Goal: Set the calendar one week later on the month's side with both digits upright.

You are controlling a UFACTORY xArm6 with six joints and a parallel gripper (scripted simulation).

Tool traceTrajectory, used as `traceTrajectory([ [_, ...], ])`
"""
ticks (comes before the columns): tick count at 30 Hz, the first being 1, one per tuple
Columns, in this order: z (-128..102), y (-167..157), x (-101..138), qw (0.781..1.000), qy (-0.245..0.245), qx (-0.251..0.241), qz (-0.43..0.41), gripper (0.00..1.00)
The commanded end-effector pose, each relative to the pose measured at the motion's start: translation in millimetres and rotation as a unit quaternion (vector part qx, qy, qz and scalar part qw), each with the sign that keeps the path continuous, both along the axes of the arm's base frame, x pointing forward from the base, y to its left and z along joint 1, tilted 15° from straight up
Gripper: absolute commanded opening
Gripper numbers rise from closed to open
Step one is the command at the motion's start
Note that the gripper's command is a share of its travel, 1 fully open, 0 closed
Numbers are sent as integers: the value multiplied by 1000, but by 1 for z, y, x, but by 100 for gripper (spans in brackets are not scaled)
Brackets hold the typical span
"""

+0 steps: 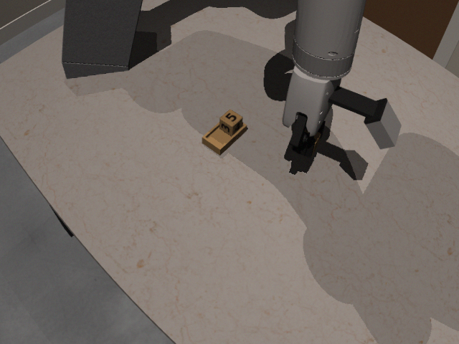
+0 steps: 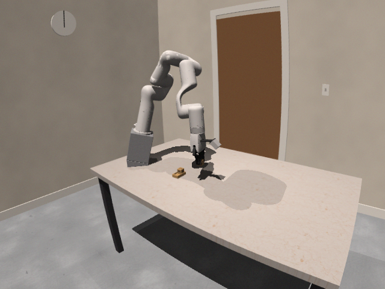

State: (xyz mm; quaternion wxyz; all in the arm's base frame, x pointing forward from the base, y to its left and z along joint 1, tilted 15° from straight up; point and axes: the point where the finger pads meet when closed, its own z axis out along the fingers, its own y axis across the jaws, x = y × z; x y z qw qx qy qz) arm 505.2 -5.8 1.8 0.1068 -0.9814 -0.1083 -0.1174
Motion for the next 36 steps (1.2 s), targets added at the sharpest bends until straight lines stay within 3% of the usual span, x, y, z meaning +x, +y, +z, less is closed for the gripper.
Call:
traceTrajectory([
  [1, 3, 1, 13, 997, 35, -1, -66, 27],
  [7, 4, 2, 22, 993, 46, 5, -111, 27],
  [27, 4, 2, 22, 992, 47, 5, -114, 27],
  [36, -16, 6, 26, 992, 47, 5, -114, 27],
])
